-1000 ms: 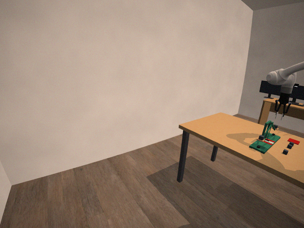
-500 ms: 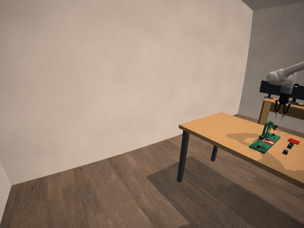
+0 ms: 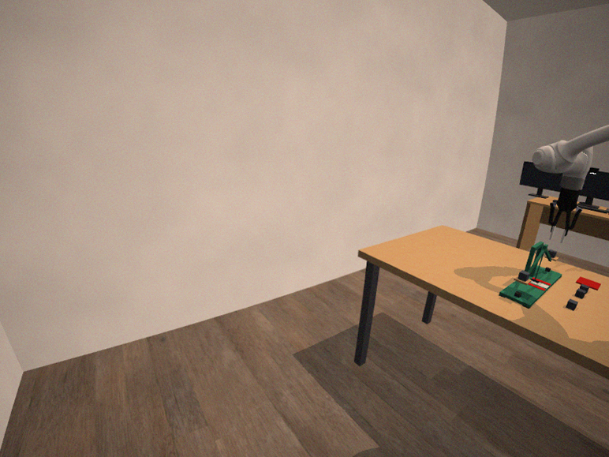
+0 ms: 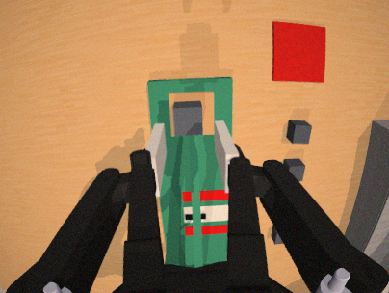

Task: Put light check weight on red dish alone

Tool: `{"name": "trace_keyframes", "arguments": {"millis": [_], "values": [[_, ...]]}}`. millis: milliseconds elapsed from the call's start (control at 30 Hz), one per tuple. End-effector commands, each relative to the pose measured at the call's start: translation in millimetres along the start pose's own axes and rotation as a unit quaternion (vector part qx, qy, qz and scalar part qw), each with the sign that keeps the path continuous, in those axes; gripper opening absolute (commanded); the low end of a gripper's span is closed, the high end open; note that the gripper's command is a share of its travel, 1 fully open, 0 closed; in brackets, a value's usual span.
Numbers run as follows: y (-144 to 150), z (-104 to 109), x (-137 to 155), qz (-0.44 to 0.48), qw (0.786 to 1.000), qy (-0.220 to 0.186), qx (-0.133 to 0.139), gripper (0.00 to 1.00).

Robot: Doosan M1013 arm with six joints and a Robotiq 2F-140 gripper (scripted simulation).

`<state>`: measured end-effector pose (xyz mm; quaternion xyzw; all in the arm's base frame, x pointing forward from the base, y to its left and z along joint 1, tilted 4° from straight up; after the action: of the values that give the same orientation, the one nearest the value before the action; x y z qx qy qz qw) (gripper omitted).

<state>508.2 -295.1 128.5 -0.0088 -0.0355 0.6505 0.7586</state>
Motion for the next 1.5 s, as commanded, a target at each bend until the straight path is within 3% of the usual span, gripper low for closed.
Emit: {"name": "trace_keyframes", "arguments": {"millis": [0,800,1467], "values": [[-1,-9,2,-0.001,1.000,-0.001,-0.001,0.35],[-1,-37,2,-0.001,1.000,-0.001,-0.001,0.35],[-1,-42,2,-0.001,1.000,-0.001,-0.001,0.35]]}}
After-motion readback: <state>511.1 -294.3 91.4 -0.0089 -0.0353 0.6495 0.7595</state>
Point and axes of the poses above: the point where the finger pads meet when closed, its own z axis back along the fingers, its own y axis across the jaws, x = y × z, the point moved 1 cm from there along z, back along the fingers, and after that the axes turned 3 degrees about z, right-handed, at the moved point
